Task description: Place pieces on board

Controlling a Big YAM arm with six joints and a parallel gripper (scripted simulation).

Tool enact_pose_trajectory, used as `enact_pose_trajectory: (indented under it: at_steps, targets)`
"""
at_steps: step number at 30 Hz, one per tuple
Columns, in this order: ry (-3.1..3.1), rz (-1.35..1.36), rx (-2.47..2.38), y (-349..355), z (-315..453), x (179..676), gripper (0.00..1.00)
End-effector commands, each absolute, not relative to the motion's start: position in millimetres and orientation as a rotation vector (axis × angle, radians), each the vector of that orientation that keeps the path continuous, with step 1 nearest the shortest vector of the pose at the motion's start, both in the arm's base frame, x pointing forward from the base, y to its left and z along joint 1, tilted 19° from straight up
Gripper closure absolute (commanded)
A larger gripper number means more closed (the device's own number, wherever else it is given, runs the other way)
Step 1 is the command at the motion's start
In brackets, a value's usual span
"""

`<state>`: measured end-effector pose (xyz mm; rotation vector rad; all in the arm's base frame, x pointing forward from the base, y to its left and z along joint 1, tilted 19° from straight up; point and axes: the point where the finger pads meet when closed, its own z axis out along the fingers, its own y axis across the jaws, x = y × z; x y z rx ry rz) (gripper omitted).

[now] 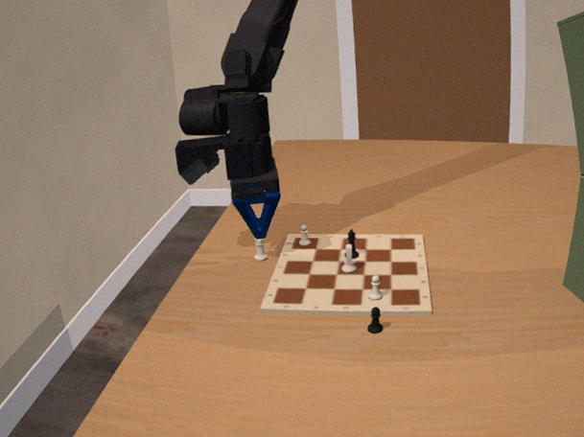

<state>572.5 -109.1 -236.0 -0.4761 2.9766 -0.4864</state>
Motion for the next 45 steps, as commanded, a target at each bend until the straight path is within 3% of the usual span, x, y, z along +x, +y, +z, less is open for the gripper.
enact_pose_trajectory:
  at_steps: [1, 36, 45]
  targets:
    - [2.921, -0.496, -0.485, -108, -218, 591, 0.65]
    - [2.941, -0.492, -0.485, -111, -235, 587, 0.65]
    - [2.89, -0.503, -0.479, -111, -217, 609, 0.65]
